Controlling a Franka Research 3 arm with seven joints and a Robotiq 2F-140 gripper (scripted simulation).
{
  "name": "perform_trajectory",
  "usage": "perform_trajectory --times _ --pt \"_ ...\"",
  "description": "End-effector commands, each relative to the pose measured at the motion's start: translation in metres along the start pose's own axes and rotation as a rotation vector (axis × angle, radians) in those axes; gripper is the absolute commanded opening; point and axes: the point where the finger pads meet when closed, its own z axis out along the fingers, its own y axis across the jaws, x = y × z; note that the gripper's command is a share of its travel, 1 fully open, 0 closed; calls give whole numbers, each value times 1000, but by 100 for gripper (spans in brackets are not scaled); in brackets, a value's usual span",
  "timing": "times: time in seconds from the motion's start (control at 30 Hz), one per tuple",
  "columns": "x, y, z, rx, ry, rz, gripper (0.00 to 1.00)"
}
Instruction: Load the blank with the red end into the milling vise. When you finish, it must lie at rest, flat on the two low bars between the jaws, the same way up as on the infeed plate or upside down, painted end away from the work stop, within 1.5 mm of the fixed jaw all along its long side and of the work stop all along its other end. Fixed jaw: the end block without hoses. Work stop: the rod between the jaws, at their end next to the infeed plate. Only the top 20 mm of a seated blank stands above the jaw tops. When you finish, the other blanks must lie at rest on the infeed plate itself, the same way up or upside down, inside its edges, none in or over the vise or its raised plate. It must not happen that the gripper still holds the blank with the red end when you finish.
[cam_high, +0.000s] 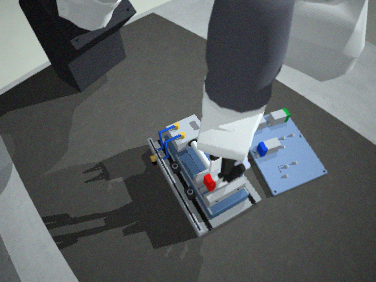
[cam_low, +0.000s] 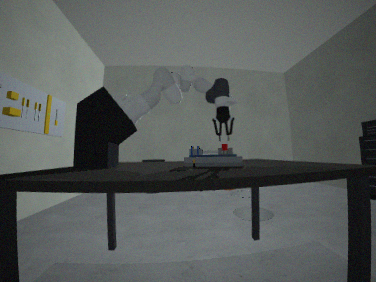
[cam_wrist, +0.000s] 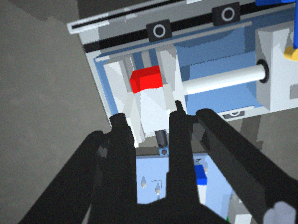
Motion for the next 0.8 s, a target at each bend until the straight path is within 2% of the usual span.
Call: perform_trajectory --times 0.0,0.77 --pt "2 -2 0 4 3 -3 0" --pt "3 -4 -1 4 3 -3 0"
